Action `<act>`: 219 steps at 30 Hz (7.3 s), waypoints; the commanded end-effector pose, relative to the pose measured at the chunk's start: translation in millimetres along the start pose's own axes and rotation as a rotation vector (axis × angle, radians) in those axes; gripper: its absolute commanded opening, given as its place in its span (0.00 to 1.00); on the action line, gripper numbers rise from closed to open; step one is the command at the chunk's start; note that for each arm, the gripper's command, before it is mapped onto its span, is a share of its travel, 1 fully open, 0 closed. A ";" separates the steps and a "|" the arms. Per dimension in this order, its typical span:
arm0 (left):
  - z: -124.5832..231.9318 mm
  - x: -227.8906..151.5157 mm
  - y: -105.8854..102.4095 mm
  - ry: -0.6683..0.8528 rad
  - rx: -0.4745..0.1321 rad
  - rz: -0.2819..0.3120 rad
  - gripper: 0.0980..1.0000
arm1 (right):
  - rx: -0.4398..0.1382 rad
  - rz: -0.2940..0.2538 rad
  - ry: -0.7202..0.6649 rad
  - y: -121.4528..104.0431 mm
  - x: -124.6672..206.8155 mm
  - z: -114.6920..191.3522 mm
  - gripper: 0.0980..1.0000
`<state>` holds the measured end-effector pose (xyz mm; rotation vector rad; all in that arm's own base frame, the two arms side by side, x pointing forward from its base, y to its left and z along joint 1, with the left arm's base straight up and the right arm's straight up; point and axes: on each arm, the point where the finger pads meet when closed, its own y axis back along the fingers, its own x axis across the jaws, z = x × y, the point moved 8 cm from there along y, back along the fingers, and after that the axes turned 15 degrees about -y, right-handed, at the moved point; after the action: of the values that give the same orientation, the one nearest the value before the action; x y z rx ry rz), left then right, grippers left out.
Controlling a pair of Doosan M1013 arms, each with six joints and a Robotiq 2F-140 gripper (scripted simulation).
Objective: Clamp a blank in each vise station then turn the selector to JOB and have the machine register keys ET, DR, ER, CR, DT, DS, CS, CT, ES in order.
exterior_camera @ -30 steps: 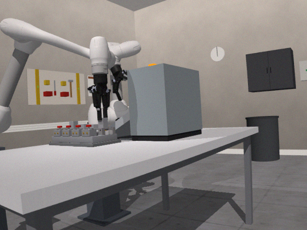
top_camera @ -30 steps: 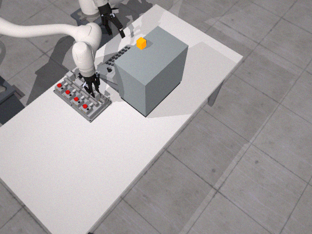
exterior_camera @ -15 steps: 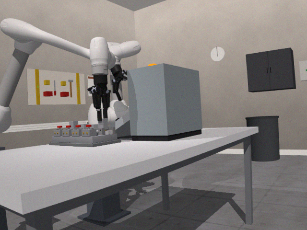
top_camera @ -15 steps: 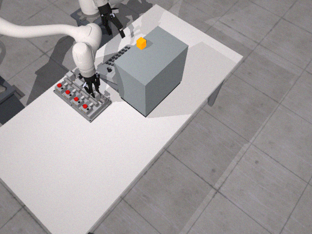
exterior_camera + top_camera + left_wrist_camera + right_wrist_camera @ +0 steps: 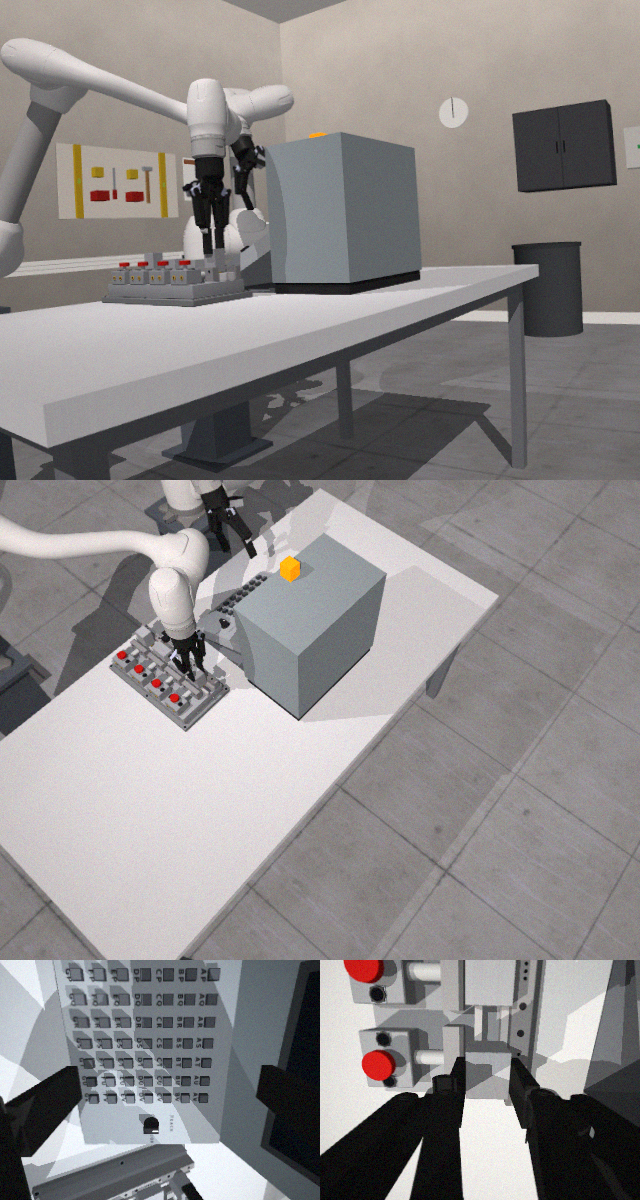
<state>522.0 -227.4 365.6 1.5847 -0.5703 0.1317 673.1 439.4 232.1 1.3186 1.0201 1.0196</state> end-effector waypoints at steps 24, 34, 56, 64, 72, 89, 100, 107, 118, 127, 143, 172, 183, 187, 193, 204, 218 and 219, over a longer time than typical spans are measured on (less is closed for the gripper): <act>0.0 0.4 0.5 0.000 0.000 0.001 1.00 | -0.001 0.002 0.000 103.9 0.2 0.0 0.00; 0.0 0.4 0.5 0.000 0.000 0.001 1.00 | -0.001 0.002 0.000 106.7 -8.0 -13.0 0.00; 0.0 0.4 0.5 0.000 0.000 0.001 1.00 | -0.001 0.002 0.000 111.2 -130.1 -180.2 0.00; 0.0 0.4 0.5 0.000 0.000 0.001 1.00 | -0.001 0.002 0.000 93.0 -164.0 -219.9 0.00; 0.0 0.4 0.5 0.000 0.000 0.001 1.00 | -0.001 0.002 0.000 36.2 -163.9 -219.8 0.00; 0.0 0.4 0.5 0.000 0.000 0.001 1.00 | -0.001 0.002 0.000 13.1 -163.9 -219.8 0.00; 0.0 0.4 0.5 0.000 0.000 0.001 1.00 | -0.001 0.002 0.000 -6.7 -163.9 -219.8 0.00; 0.0 0.4 0.5 0.000 0.000 0.001 1.00 | -0.001 0.002 0.000 -7.5 -163.9 -219.8 0.00; 0.0 0.4 0.5 0.000 0.000 0.001 1.00 | -0.001 0.002 0.000 -19.0 -163.9 -219.8 0.00; 0.0 0.4 0.5 0.000 0.000 0.001 1.00 | -0.001 0.002 0.000 -19.0 -163.9 -219.8 0.00; 0.0 0.4 0.5 0.000 0.000 0.001 1.00 | -0.001 0.002 0.000 19.2 -163.9 -219.8 0.00; 0.0 0.4 0.5 0.000 0.000 0.001 1.00 | -0.001 0.002 0.000 -3.8 -142.0 -137.7 0.00; 0.0 0.4 0.5 0.000 0.000 0.001 1.00 | -0.001 0.002 0.000 -6.7 -141.9 -137.7 0.00; 0.0 0.4 0.5 0.000 0.000 0.001 1.00 | -0.001 0.002 0.000 -7.4 -141.9 -137.7 0.00; 0.0 0.4 0.5 0.000 0.000 0.001 1.00 | -0.001 0.002 0.000 -15.5 -141.9 -137.7 0.00; 0.0 0.4 0.5 0.000 0.000 0.001 1.00 | -0.001 0.002 0.000 -19.7 -141.9 -137.7 0.00; 0.0 0.4 0.5 0.000 0.000 0.001 1.00 | -0.001 0.002 0.000 14.6 -142.0 -137.7 0.00; 0.0 0.4 0.5 0.000 0.000 0.001 1.00 | -0.001 0.002 0.000 17.1 -142.0 -137.7 0.00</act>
<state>522.0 -227.4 365.6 1.5847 -0.5703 0.1317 503.9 336.4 245.6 1.3187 1.0196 1.0201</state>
